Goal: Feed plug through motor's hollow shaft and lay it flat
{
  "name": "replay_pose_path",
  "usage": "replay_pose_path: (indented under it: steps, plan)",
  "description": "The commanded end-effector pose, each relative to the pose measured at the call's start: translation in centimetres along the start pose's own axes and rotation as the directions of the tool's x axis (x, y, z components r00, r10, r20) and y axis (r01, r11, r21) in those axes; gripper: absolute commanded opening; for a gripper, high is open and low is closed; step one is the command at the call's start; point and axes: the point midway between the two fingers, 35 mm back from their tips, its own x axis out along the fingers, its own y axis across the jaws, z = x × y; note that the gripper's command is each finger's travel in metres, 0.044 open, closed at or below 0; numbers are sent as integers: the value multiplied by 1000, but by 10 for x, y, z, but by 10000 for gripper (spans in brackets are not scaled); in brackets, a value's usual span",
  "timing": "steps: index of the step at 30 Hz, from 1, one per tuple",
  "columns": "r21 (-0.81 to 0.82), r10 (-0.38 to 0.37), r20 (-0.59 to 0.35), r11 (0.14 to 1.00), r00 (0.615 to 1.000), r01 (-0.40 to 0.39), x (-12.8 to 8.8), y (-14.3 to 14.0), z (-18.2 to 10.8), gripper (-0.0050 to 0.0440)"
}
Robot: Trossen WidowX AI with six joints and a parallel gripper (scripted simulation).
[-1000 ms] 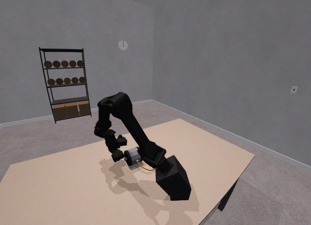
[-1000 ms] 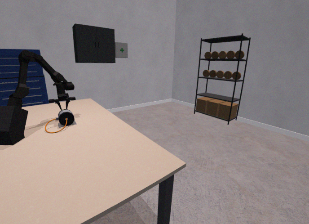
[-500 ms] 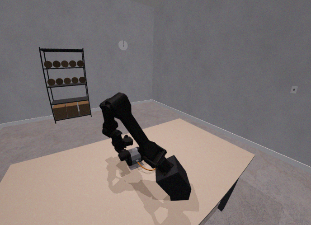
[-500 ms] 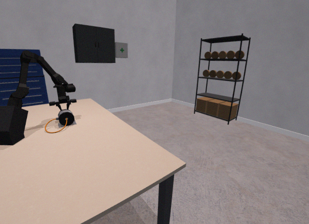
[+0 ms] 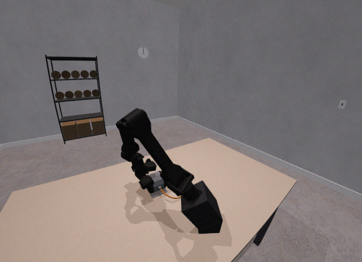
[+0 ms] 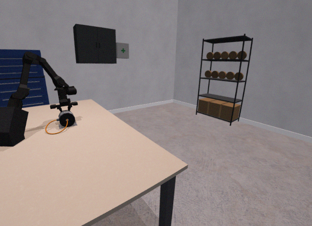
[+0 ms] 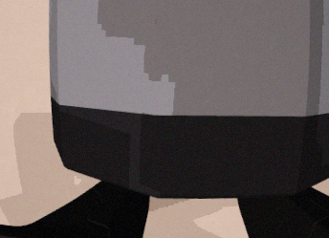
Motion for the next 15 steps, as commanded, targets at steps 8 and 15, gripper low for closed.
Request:
replay_pose_path:
  steps: [8, 15]
  plan:
    - [0, -2, 1, 1000, 1000, 2, 1, -1, 1, 127]
    - [0, -2, 1, 1000, 1000, 2, 1, -1, 1, 80]
